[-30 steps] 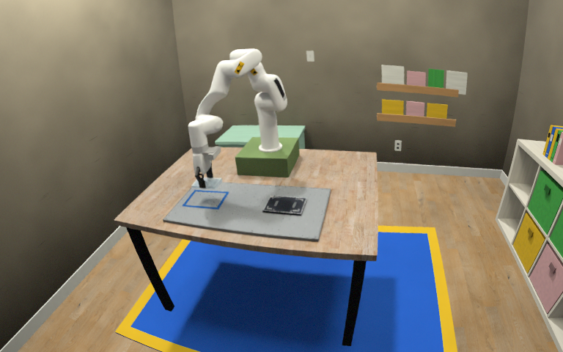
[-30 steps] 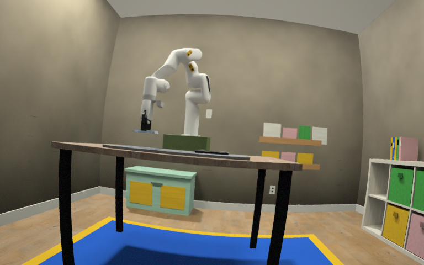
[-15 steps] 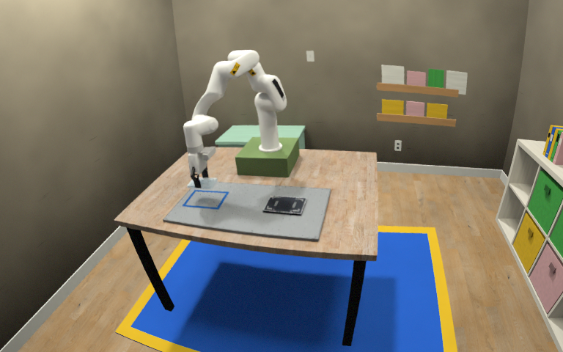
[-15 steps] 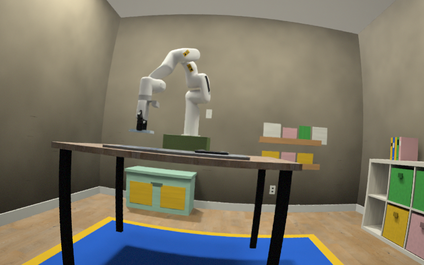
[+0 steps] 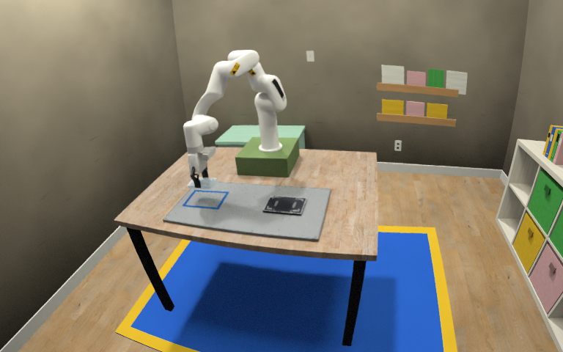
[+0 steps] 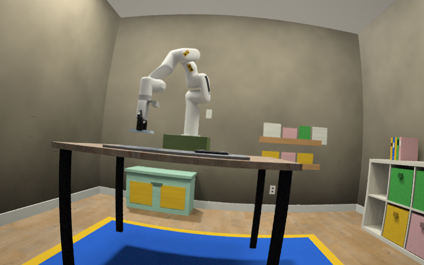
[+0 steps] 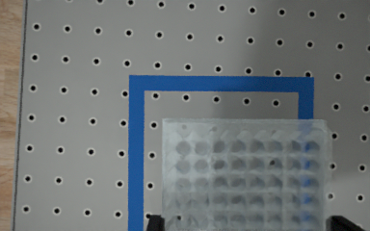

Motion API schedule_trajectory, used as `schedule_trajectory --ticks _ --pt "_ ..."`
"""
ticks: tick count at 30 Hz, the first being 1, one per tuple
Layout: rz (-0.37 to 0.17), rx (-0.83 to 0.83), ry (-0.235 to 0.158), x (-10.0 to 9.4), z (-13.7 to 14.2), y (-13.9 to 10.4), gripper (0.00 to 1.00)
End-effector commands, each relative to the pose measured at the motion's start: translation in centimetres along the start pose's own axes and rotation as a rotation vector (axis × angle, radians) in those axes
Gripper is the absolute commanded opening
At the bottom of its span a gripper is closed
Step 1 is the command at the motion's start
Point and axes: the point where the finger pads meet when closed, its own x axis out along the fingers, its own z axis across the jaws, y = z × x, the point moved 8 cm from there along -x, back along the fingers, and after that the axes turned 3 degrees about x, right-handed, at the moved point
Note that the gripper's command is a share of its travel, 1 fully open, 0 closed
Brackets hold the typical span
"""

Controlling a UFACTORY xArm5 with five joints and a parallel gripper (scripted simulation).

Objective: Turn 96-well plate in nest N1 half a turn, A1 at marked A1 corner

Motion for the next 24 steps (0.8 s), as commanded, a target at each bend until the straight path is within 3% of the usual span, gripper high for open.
schedule_trajectory --ticks 1,13,24 --pt "0.000 0.000 -0.004 -0.1 0.1 -0.1 0.00" --pt "0.000 0.000 -0.004 -0.1 0.1 -0.1 0.00" --pt "0.000 0.000 -0.004 1.7 0.1 -0.1 0.00"
